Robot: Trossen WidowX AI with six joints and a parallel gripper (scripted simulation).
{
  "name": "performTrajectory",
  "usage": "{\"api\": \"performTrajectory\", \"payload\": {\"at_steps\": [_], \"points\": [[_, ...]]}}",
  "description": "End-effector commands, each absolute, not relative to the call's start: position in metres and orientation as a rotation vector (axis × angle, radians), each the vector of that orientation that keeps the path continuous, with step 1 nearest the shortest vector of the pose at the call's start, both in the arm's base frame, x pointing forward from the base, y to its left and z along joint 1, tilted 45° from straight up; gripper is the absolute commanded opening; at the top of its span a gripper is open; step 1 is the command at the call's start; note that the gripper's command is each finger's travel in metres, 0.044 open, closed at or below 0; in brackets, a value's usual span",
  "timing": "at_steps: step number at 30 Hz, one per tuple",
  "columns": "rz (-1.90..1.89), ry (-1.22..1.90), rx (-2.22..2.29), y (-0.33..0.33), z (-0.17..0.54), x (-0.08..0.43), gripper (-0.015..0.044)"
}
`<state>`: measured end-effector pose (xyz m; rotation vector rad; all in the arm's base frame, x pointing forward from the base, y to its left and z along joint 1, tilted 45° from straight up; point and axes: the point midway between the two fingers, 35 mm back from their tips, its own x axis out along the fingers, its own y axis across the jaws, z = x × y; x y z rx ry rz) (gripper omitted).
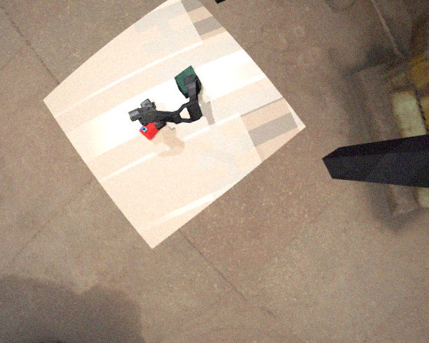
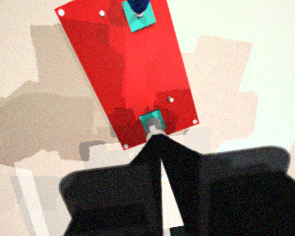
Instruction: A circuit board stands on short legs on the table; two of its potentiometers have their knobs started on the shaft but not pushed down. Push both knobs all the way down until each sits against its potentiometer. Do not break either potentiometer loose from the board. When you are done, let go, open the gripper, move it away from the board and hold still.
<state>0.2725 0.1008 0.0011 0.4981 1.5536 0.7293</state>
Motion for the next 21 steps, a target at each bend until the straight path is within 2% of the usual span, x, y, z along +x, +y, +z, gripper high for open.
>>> {"api": "performTrajectory", "payload": {"at_steps": [1,12,20,21], "points": [[0.741,1.555,0.490,0.102,0.002,0.273,0.0000],[0.740,1.556,0.490,0.090,0.014,0.275,0.0000],[0.740,1.558,0.495,0.094,0.010,0.274,0.0210],[0.735,1.556,0.497,0.093,0.010,0.275,0.0184]]}}
